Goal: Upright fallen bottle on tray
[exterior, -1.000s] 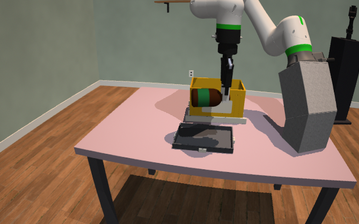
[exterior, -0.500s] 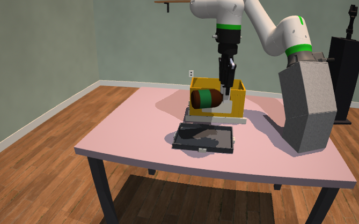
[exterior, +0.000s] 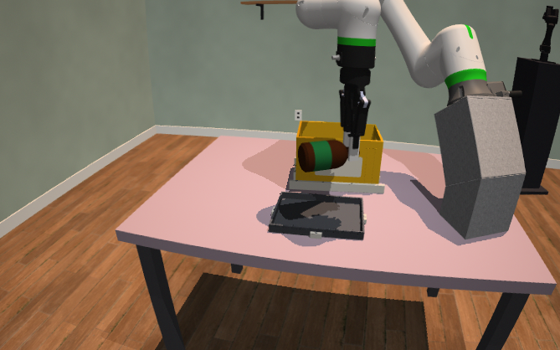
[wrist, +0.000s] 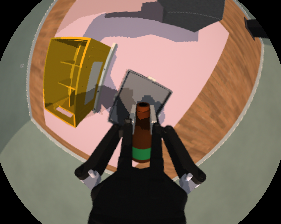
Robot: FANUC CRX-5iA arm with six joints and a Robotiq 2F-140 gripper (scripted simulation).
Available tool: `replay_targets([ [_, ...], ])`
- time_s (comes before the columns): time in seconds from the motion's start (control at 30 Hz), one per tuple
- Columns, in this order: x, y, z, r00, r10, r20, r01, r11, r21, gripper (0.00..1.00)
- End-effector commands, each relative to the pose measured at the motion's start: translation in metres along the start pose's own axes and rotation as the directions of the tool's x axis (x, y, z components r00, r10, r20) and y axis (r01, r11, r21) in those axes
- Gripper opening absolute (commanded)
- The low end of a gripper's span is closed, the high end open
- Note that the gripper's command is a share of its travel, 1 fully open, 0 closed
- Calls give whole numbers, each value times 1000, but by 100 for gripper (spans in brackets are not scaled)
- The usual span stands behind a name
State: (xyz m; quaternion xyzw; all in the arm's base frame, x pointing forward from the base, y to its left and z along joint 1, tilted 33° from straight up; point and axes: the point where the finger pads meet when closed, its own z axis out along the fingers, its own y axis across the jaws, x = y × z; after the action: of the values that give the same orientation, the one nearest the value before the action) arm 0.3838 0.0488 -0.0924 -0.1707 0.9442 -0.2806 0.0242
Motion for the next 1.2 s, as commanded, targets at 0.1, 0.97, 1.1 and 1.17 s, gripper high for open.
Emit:
replay_targets([
  [0.1, 0, 0, 0, 1000, -1, 0, 1, 1000, 0, 0],
  [0.97, 0, 0, 0, 1000, -1, 0, 1, 1000, 0, 0],
  [1.1, 0, 0, 0, 1000, -6, 0, 6, 1000, 0, 0],
  [1.17, 0, 0, 0, 1000, -16, 0, 16, 1000, 0, 0],
])
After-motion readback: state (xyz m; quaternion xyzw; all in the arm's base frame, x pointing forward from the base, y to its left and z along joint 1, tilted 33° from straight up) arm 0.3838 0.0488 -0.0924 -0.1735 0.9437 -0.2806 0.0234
